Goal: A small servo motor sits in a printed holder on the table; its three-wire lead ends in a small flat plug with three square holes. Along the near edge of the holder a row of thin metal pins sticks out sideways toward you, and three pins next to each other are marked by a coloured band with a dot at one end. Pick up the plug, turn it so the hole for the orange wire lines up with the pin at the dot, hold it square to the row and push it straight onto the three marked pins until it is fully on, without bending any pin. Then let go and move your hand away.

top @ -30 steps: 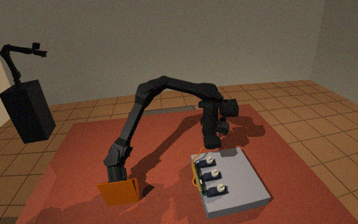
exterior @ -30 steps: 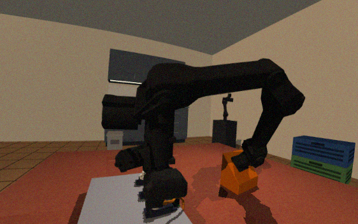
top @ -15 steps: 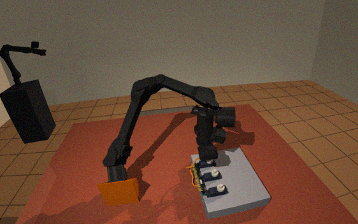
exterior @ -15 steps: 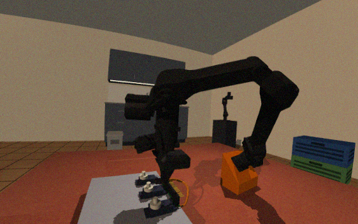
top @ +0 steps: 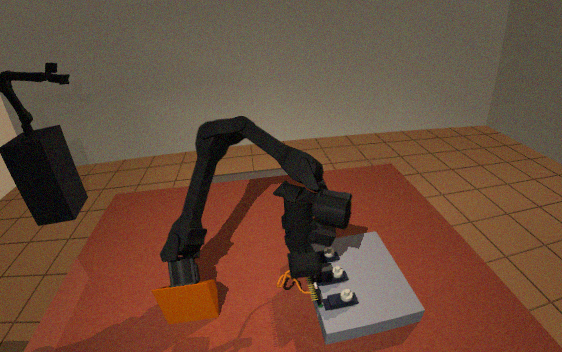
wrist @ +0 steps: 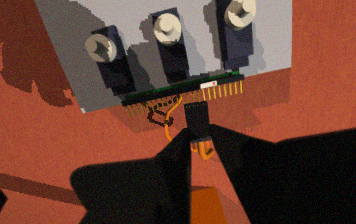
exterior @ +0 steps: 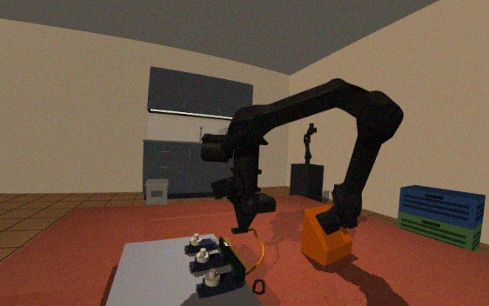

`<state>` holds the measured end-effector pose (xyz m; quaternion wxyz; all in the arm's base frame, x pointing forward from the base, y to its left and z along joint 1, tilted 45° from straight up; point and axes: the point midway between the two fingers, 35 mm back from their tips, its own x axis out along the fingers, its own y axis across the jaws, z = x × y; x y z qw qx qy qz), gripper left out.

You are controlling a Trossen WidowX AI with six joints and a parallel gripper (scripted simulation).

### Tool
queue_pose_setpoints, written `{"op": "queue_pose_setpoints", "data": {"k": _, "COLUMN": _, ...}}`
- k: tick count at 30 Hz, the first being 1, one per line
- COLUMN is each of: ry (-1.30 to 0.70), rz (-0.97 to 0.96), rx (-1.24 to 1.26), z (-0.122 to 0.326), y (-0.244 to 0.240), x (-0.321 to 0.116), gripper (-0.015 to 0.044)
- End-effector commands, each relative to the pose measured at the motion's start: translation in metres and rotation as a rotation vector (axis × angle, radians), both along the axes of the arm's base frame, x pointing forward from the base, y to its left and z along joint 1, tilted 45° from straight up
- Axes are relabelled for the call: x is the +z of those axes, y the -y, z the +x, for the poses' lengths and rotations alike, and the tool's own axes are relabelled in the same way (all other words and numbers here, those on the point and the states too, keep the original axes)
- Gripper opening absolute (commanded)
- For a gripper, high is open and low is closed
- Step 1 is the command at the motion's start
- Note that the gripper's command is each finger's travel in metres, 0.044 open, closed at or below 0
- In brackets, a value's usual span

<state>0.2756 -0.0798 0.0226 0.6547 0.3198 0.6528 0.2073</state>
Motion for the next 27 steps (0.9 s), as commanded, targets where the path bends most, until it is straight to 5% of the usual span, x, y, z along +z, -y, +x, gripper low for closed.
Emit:
{"op": "queue_pose_setpoints", "data": {"k": 1, "ry": 0.014, "rz": 0.001, "rx": 0.021, "z": -0.024, "y": 0.005, "x": -0.011, "gripper": 0.0}}
{"op": "queue_pose_setpoints", "data": {"k": 8, "ry": 0.031, "rz": 0.012, "rx": 0.04, "z": -0.053, "y": 0.006, "x": -0.022, "gripper": 0.0}}
{"op": "queue_pose_setpoints", "data": {"k": 27, "ry": 0.032, "rz": 0.013, "rx": 0.04, "z": -0.044, "y": -0.021, "x": -0.05, "gripper": 0.0}}
